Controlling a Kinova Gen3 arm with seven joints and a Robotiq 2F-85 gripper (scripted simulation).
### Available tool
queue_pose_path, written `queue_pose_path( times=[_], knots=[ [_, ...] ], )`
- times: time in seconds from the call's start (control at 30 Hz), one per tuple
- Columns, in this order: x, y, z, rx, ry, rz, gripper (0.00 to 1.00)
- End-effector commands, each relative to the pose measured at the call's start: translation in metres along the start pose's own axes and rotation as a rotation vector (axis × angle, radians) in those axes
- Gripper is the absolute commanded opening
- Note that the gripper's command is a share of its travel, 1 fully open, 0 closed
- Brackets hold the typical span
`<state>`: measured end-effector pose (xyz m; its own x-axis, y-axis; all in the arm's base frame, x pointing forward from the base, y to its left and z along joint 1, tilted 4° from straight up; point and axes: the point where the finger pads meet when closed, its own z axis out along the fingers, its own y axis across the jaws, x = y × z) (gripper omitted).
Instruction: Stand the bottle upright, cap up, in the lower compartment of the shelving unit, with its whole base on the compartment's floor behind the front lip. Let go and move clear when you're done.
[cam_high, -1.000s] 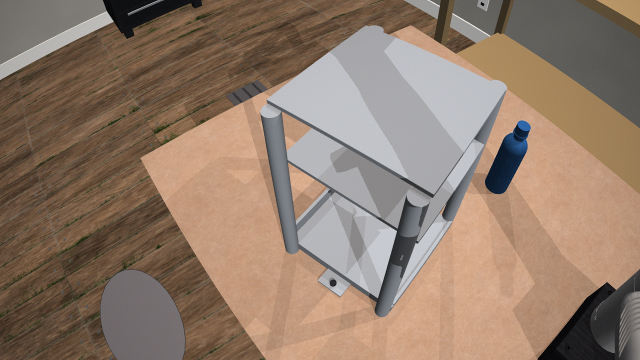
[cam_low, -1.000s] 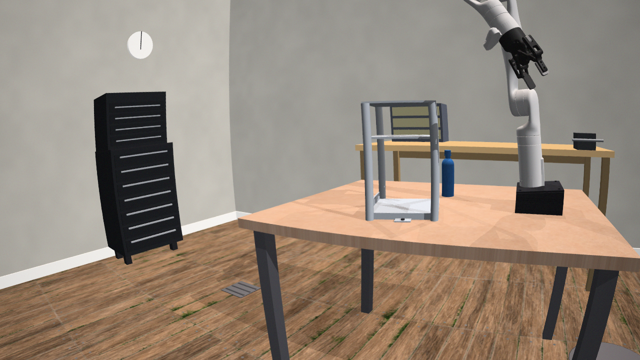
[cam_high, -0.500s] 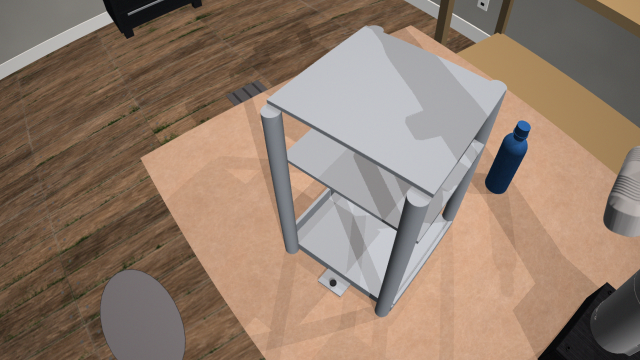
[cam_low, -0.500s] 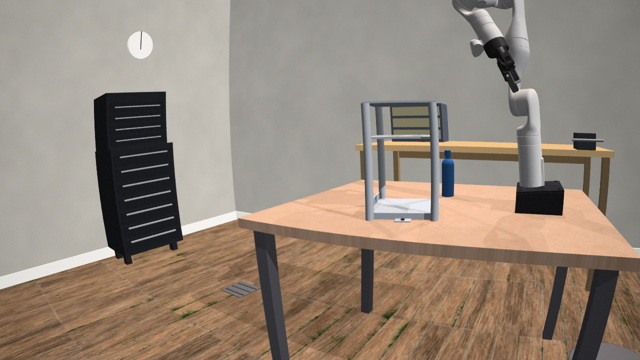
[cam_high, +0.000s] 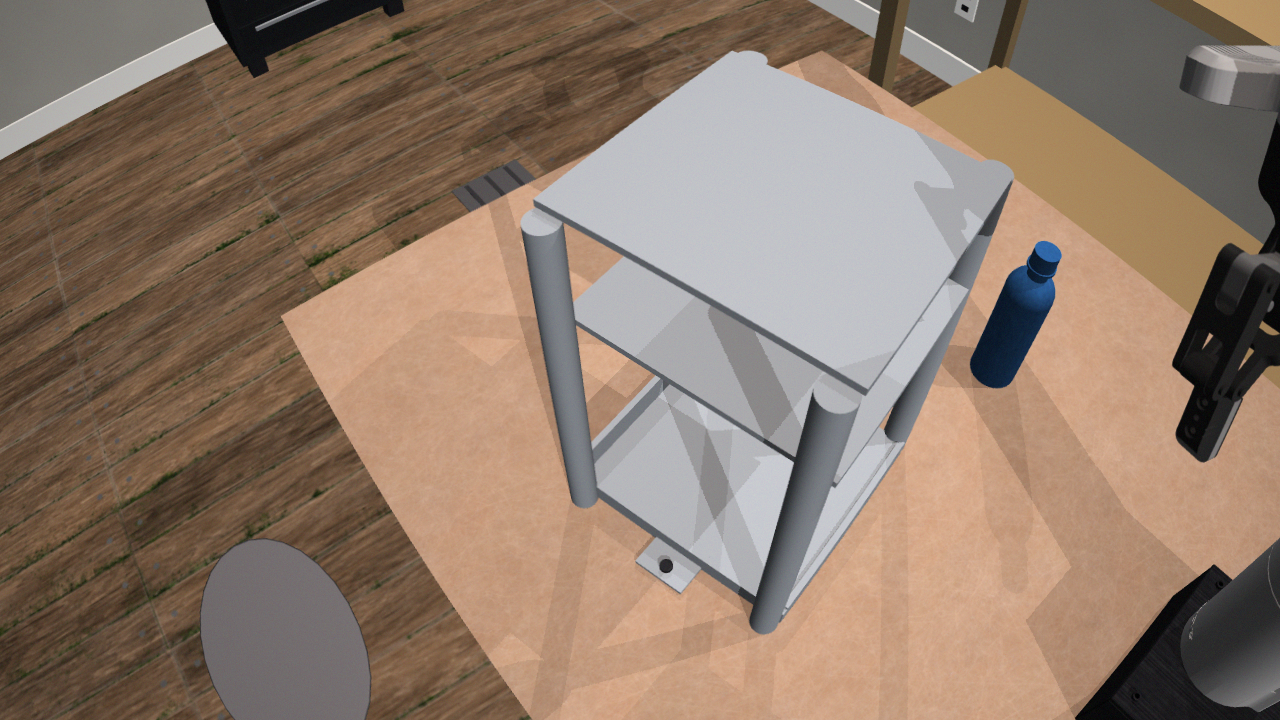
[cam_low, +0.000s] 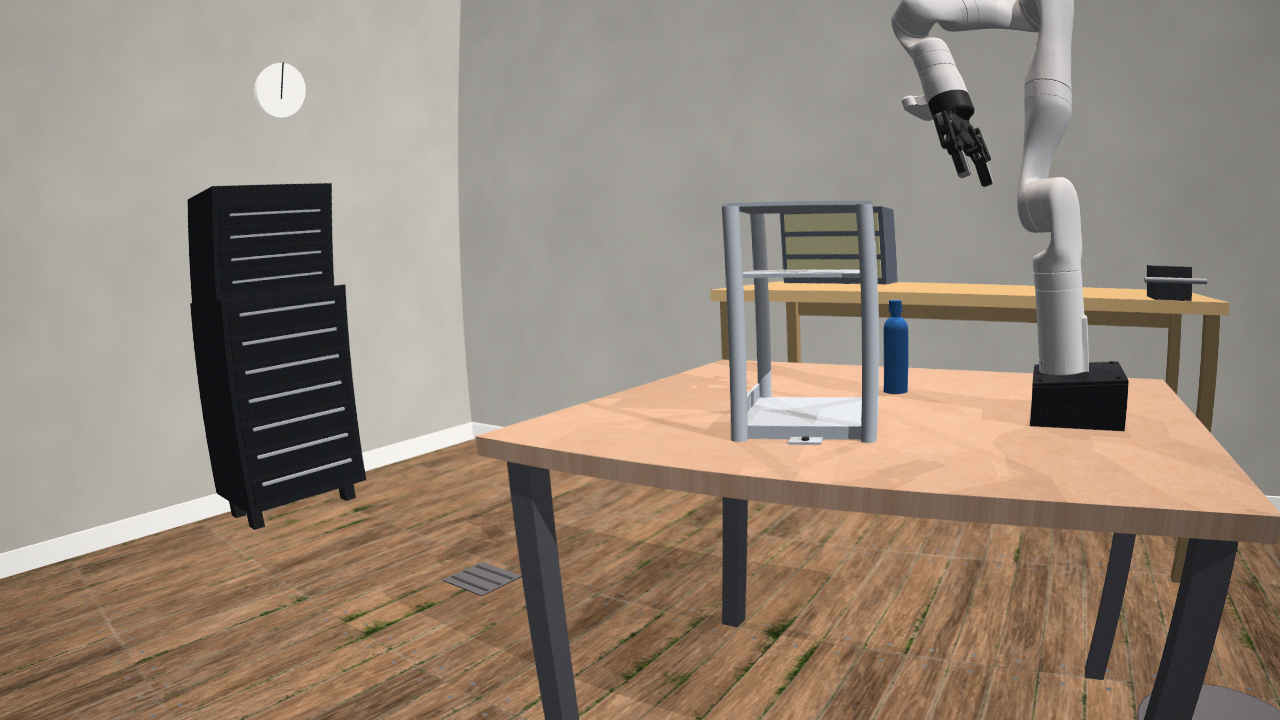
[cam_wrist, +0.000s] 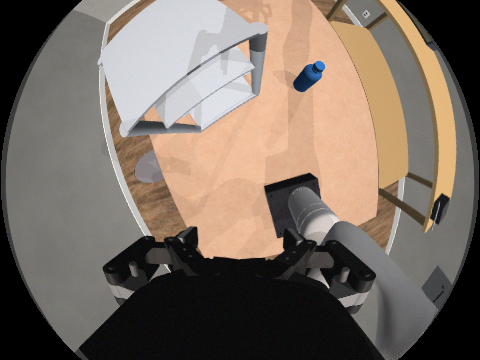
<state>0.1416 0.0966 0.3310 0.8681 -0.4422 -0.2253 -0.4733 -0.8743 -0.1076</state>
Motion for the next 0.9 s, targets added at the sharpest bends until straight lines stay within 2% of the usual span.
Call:
queue_pose_path(
  times=[0.0,0.07,0.13,0.2,0.27,0.3,0.33,0.4,0.43,0.5,0.53,0.7,0.73,0.87],
  knots=[
    [0.034,0.021,-0.016,0.017,0.036,0.131,1.00],
    [0.048,0.031,-0.021,0.021,0.053,0.188,1.00],
    [0.048,0.031,-0.021,0.021,0.053,0.188,1.00],
    [0.079,0.049,-0.032,0.033,0.089,0.298,1.00],
    [0.081,0.048,-0.033,0.041,0.089,0.309,1.00],
    [0.102,0.059,-0.039,0.049,0.115,0.376,1.00],
    [0.112,0.066,-0.043,0.049,0.129,0.412,1.00],
    [0.116,0.067,-0.045,0.055,0.131,0.430,1.00],
    [0.132,0.077,-0.050,0.060,0.149,0.489,1.00],
    [0.132,0.077,-0.050,0.060,0.149,0.489,1.00],
    [0.148,0.087,-0.055,0.064,0.167,0.545,1.00],
    [0.148,0.087,-0.055,0.064,0.167,0.545,1.00],
    [0.163,0.097,-0.060,0.067,0.184,0.599,1.00],
    [0.163,0.097,-0.060,0.067,0.184,0.599,1.00]
  ],
)
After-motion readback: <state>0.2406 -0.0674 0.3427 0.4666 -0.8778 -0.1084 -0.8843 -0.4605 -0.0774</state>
